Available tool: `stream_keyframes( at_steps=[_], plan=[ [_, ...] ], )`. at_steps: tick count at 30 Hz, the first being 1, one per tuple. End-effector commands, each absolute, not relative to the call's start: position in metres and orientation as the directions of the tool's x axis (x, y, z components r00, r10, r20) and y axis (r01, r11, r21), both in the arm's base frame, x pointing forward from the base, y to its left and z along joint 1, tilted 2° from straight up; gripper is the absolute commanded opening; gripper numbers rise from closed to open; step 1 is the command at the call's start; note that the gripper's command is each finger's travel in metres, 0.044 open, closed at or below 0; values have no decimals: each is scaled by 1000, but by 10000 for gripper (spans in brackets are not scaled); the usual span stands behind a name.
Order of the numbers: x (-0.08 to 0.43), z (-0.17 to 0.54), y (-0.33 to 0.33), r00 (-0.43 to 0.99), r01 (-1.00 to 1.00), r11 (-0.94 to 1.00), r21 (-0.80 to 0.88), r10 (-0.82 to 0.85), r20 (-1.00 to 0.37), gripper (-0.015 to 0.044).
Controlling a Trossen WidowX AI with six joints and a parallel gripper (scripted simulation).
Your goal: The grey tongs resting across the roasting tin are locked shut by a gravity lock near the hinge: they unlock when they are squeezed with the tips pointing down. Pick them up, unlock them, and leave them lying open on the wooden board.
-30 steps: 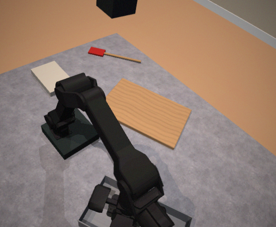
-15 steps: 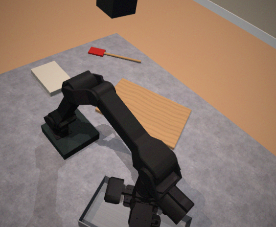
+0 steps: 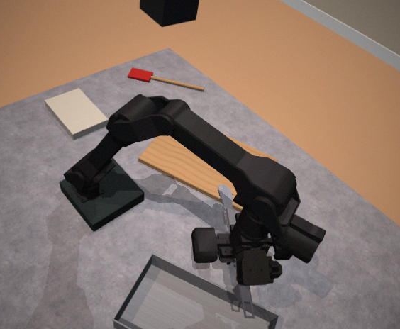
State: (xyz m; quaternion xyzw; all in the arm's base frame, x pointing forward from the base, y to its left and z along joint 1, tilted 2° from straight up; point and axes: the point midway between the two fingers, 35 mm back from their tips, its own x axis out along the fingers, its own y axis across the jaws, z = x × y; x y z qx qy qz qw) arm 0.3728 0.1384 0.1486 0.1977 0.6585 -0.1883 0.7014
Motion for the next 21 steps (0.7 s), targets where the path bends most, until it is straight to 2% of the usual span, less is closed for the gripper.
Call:
stream_keyframes(
  at_steps=[1,13,21],
  plan=[
    [366,155,158,66,469,883,27,-5,-998,-150],
    [328,171,229,60,270,963,13,-4,-998,-150],
    [314,172,249,59,204,979,9,-3,-998,-150]
  ],
)
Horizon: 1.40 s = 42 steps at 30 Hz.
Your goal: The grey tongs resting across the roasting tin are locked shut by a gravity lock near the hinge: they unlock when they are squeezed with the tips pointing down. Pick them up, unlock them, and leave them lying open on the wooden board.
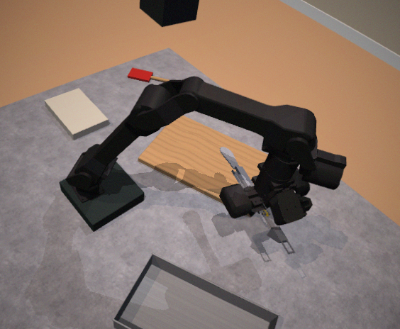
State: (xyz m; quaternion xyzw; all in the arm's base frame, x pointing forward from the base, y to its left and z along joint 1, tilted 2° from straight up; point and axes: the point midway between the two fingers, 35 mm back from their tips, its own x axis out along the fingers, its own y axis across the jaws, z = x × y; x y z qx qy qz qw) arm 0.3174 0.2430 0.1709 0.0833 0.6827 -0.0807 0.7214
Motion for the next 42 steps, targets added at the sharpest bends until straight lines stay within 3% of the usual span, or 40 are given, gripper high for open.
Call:
stream_keyframes(
  at_steps=[1,35,42],
  plan=[
    [310,172,254,58,188,982,9,-2,-998,-150],
    [124,163,391,44,-429,903,-12,8,-999,-150],
    [120,162,393,47,-441,897,-13,9,-999,-150]
  ],
)
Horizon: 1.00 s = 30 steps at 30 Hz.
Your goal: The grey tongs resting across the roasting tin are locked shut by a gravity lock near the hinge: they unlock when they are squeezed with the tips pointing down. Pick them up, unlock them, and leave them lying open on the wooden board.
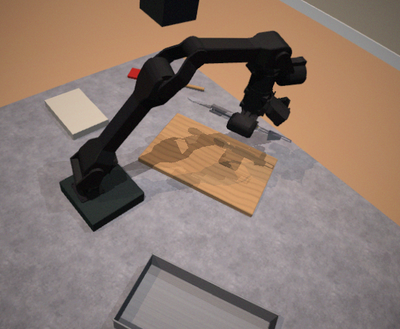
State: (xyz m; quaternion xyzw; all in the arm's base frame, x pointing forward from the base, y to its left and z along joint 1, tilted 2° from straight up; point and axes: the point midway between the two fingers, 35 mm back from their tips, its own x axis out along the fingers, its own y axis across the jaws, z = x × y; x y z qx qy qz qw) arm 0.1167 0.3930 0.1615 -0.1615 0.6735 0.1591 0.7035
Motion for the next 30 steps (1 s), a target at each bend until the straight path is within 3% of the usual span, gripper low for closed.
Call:
stream_keyframes(
  at_steps=[1,16,30],
  plan=[
    [120,162,393,54,-444,896,-14,12,-998,-150],
    [120,161,407,326,-515,855,-57,134,-936,-150],
    [116,171,415,559,-531,843,-87,272,-783,-150]
  ],
)
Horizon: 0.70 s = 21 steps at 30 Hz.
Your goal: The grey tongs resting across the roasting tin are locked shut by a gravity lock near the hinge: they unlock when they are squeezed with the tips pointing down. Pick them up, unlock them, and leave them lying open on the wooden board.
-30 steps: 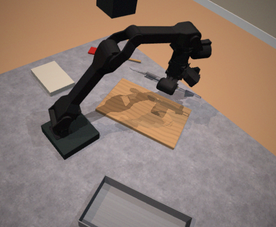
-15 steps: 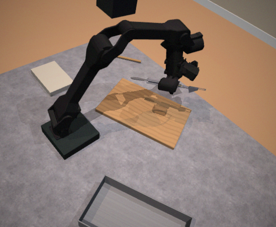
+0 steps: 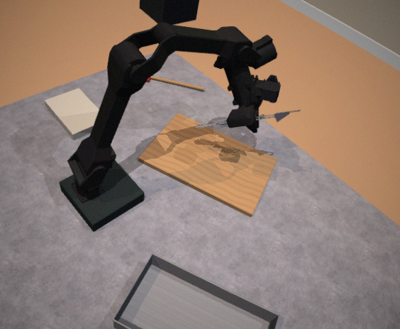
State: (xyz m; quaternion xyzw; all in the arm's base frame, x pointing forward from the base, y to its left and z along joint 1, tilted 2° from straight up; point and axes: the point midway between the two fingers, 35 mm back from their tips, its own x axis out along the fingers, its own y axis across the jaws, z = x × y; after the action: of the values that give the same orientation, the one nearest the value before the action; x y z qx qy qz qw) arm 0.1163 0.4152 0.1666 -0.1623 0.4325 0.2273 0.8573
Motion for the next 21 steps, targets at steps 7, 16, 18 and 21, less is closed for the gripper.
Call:
stream_keyframes(
  at_steps=[7,16,18,21],
  plan=[
    [111,179,414,652,-523,848,-88,331,-682,-150],
    [103,190,406,750,-498,864,-74,386,-537,-150],
    [101,193,403,769,-490,869,-68,394,-504,-150],
    [98,197,398,794,-478,876,-57,404,-453,-150]
  ],
)
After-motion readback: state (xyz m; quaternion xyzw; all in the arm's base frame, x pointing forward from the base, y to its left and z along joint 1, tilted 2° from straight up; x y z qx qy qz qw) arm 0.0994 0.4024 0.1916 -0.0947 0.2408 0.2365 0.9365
